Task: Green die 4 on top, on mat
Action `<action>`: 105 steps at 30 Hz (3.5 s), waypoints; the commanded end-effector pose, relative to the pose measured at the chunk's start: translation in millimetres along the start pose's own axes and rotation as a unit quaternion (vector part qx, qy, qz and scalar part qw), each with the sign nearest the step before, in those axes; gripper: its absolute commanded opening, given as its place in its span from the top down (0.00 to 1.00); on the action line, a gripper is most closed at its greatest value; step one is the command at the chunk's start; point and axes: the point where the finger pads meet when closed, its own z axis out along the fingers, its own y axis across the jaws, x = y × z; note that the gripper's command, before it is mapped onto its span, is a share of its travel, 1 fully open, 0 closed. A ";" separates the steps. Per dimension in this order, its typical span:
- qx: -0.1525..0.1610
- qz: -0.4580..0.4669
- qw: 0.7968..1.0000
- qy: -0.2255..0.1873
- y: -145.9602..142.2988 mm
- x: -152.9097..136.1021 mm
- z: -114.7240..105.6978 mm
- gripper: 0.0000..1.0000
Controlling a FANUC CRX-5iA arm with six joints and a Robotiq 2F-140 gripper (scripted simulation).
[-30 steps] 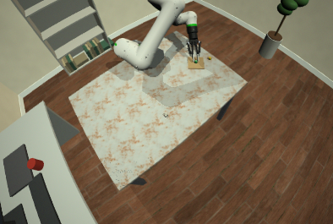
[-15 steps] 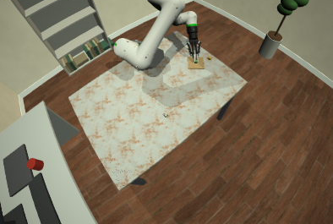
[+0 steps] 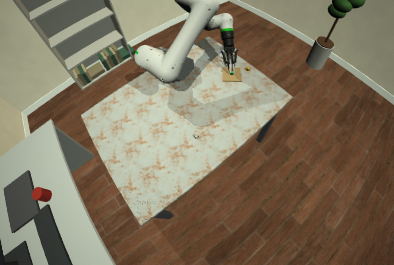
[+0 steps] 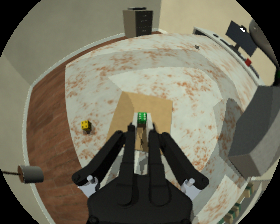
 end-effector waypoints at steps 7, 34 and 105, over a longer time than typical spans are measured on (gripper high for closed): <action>0.000 0.000 1.000 0.000 -0.1 0.0 -0.1 0.82; 0.000 0.000 1.000 0.000 -0.1 36.0 -36.0 0.82; 0.000 0.000 0.924 -0.383 -0.1 74.2 -39.3 0.82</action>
